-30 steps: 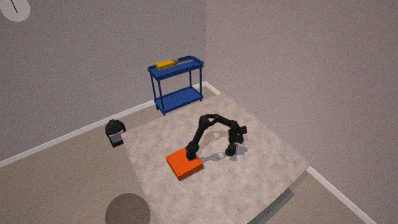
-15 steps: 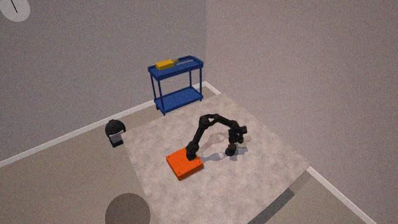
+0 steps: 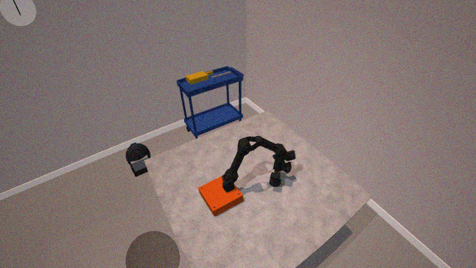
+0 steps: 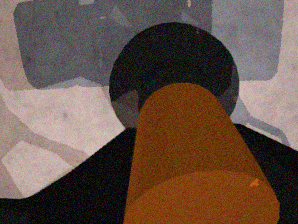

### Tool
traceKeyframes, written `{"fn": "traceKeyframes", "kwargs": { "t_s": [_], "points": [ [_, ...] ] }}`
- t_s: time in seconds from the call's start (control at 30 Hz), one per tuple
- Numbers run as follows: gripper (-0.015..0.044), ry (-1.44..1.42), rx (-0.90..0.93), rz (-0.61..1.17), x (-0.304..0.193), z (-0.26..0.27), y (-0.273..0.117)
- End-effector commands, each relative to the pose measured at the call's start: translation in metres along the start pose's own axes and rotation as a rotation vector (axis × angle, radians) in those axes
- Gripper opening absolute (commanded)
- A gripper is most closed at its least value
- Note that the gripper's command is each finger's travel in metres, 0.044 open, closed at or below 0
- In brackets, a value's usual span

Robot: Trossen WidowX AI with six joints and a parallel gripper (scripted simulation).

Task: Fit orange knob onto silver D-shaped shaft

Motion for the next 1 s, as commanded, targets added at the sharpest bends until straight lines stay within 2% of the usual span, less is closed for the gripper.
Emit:
{"fn": "traceKeyframes", "kwargs": {
  "t_s": [0.0, 0.97],
  "points": [
    [0.0, 0.02, 0.0, -0.004, 0.0002, 0.0, 0.0012],
    [0.0, 0.046, 0.0, -0.004, 0.0011, 0.0, -0.002]
  ]
}}
Point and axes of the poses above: the point midway between the two fingers, 35 mm back from their tips, its own y axis out along the fingers, its own z axis across the jaws, x = y × z, the point moved 4 cm from there along -y, back along the fingers
